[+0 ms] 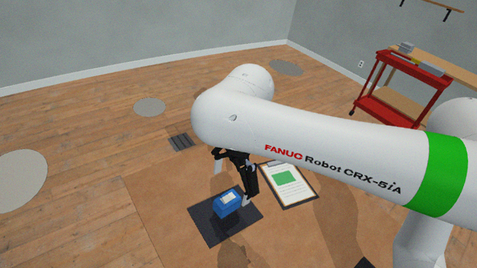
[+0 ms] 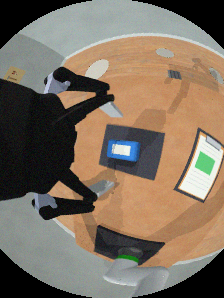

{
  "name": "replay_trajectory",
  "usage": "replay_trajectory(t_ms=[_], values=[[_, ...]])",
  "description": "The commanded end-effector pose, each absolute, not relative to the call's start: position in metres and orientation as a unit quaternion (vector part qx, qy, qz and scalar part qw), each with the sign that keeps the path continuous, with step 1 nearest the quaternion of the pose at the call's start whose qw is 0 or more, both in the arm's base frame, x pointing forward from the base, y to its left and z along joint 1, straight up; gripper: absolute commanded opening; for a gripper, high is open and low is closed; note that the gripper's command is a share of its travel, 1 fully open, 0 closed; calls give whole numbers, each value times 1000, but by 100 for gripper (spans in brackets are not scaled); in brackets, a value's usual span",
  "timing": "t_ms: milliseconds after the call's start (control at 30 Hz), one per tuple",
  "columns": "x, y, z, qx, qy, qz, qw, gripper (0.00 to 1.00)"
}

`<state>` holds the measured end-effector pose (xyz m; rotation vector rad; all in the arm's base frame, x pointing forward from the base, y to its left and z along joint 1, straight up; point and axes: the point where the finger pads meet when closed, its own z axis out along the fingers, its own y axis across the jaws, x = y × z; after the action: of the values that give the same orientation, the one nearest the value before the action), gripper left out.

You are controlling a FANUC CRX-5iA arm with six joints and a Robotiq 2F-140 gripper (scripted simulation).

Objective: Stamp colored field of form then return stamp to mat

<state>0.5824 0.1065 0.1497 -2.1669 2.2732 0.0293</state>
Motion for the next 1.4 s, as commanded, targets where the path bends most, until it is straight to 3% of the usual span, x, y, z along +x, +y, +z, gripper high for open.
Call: replay_trajectory(t_ms=[0, 933, 1367], values=[[582, 110, 148, -693, 721, 0, -1, 100], [583, 107, 198, -683, 731, 0, -4, 100], [565, -57, 200, -351, 936, 1, -5, 100]])
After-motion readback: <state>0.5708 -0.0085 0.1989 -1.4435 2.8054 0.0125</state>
